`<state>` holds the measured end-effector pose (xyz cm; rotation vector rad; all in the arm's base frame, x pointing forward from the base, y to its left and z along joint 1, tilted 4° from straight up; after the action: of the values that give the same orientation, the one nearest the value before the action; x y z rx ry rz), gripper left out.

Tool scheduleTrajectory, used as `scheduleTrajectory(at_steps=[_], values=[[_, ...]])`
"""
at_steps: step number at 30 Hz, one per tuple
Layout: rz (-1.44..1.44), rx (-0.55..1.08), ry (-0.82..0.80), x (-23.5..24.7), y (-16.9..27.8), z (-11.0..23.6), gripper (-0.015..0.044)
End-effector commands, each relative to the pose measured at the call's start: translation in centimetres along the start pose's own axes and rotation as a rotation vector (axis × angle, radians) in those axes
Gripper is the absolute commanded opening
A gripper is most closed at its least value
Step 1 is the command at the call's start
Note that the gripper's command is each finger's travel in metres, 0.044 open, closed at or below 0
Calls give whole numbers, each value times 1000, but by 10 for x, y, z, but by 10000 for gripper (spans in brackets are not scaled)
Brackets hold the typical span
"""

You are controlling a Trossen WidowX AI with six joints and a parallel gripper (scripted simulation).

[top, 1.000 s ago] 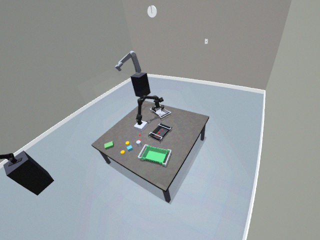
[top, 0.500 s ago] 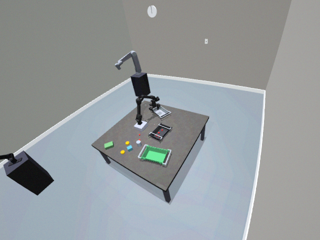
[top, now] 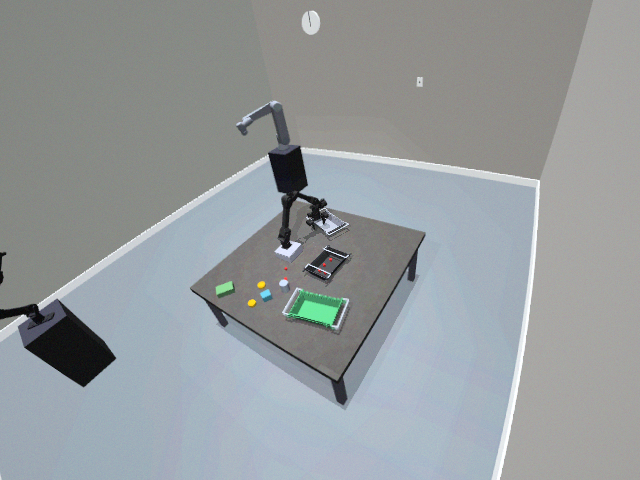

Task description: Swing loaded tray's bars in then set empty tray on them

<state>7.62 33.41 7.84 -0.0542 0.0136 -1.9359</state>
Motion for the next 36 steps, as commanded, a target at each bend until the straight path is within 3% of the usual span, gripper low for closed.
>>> scheduleTrajectory(at_steps=[1,10,24,36], values=[[2,-5,-5,3,0,-25,440],[2,-5,-5,3,0,-29,440],[2,-5,-5,3,0,-29,235],[2,-5,-5,3,0,-29,155]])
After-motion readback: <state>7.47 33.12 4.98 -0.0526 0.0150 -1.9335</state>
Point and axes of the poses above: the point midway between the two fingers, 35 mm back from their tips, its own z axis back along the fingers, its own x axis across the jaws, y = z × x, the point moved 8 cm from there along z, back along the fingers, and after that the axes turned 1 degree about z, right-handed, at the moved point
